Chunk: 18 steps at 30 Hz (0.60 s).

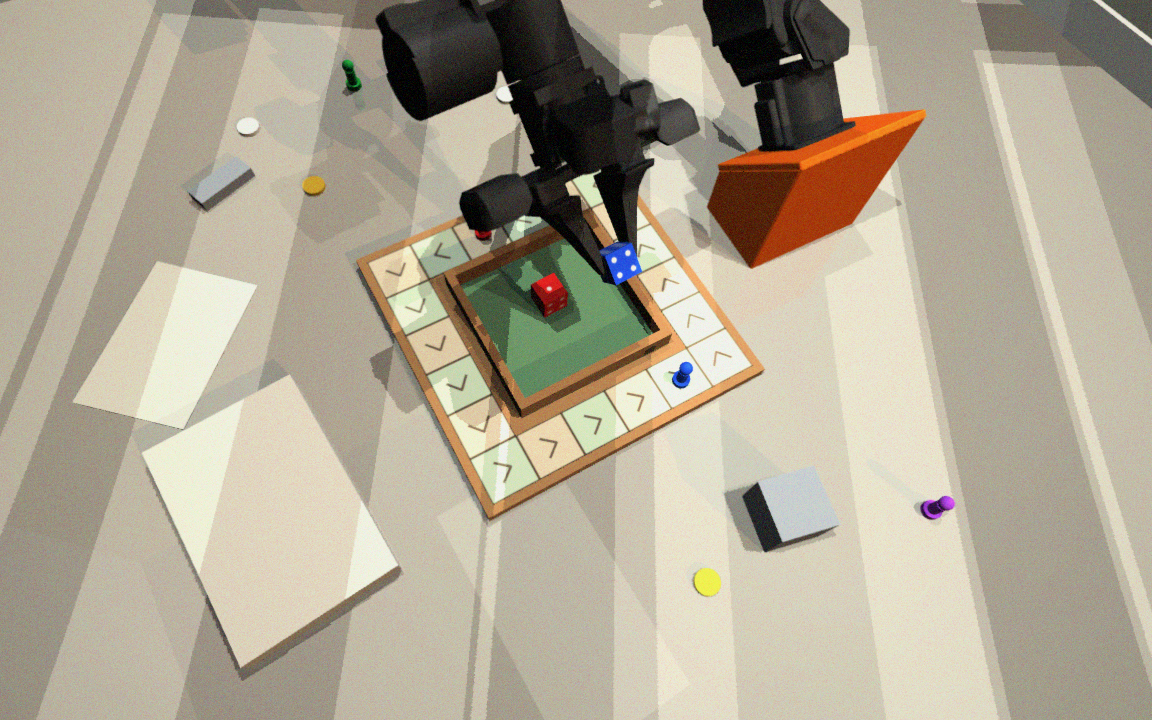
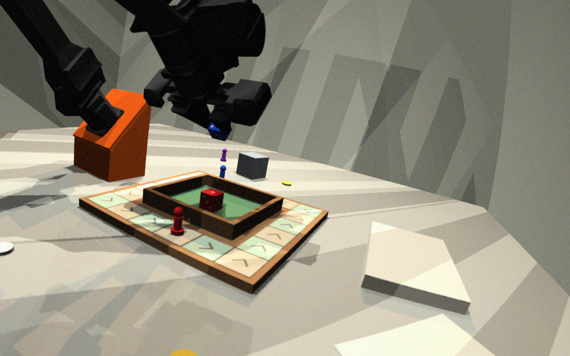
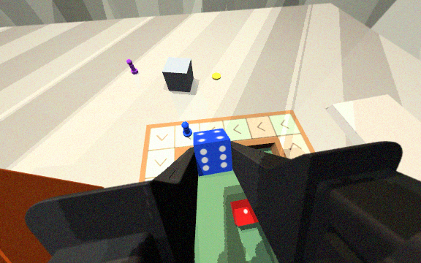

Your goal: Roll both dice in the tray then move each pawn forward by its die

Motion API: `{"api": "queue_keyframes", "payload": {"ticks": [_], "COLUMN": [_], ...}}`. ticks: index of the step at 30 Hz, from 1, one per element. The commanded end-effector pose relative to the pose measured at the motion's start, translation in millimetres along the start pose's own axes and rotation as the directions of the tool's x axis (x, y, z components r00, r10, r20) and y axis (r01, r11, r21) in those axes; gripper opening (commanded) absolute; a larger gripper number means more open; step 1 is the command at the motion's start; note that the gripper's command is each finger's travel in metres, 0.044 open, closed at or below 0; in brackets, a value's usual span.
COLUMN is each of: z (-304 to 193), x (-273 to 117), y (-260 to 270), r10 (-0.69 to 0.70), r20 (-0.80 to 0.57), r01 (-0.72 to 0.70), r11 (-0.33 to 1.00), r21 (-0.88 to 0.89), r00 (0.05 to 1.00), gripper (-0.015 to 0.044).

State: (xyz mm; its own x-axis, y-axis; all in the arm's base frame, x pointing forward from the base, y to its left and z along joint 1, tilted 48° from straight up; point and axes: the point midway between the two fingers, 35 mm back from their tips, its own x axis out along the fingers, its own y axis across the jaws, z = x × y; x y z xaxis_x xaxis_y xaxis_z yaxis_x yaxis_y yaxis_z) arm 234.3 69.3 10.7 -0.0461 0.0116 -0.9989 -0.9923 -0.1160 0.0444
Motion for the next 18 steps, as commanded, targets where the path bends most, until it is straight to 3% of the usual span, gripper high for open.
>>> {"api": "queue_keyframes", "payload": {"ticks": [1, 13, 15, 18], "z": [0, 30, 28, 20], "x": [0, -26, -24, -13], "y": [0, 0, -3, -16], "r10": [0.000, 0.001, 0.013, 0.052], "r20": [0.000, 0.006, -0.036, -0.219], "r01": [0.000, -0.001, -0.013, -0.045], "r11": [1.000, 1.000, 1.000, 0.998], "r21": [0.000, 0.002, 0.010, 0.039], "r00": [1.000, 1.000, 0.999, 0.974], "gripper": [0.0131, 0.0440, 0.0440, 0.0440]}}
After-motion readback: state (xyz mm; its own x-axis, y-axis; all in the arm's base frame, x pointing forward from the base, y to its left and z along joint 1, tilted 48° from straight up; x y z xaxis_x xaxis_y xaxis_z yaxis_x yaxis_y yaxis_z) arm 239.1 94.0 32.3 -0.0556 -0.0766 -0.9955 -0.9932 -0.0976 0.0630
